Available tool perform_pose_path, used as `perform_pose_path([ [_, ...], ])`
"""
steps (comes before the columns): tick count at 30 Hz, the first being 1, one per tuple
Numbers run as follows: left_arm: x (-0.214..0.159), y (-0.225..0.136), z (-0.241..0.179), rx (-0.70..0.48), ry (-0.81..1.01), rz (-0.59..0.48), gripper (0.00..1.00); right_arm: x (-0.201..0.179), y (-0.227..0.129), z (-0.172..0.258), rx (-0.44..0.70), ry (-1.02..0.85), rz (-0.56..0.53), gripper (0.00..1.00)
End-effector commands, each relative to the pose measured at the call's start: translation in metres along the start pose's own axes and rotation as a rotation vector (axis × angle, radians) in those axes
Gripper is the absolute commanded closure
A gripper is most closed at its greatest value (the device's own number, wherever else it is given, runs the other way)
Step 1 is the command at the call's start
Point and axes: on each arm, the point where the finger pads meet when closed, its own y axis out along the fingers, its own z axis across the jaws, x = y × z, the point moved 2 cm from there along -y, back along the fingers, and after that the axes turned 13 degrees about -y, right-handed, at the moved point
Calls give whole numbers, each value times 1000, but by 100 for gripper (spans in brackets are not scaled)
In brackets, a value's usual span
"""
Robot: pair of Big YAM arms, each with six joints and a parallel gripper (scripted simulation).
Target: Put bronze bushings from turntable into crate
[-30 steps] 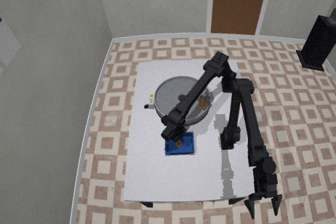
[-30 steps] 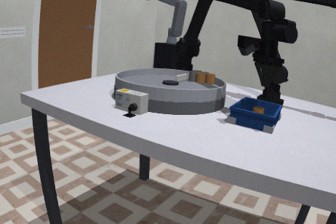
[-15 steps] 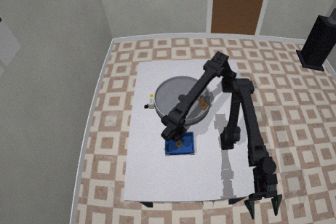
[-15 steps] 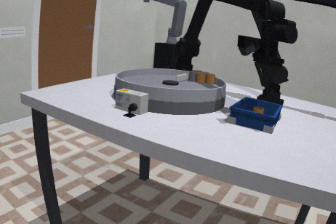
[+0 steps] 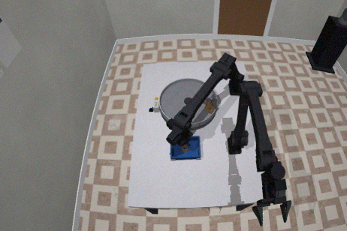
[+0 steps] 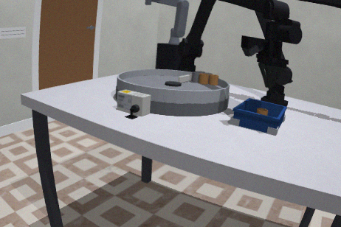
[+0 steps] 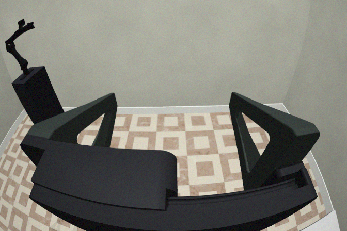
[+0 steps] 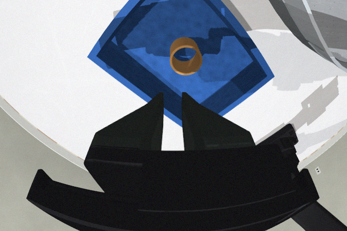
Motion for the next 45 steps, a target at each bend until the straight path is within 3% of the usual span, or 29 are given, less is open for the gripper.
perform_pose_path([
  [1,14,-6,0,-4,-16,-42,0,1,0,2,1,-6,-2,84],
  [14,14,-6,0,-4,-16,-42,0,0,0,1,0,-6,-2,85],
  [17,14,-6,0,-4,-16,-42,0,1,-25,1,53,-6,-8,85],
  [26,14,-6,0,-4,-16,-42,0,5,-22,-39,51,-1,-9,85],
  [40,14,-6,0,-4,-16,-42,0,-10,-8,-257,38,-2,-8,85],
  [45,14,-6,0,-4,-16,-42,0,-13,-6,-292,36,-2,-8,85],
])
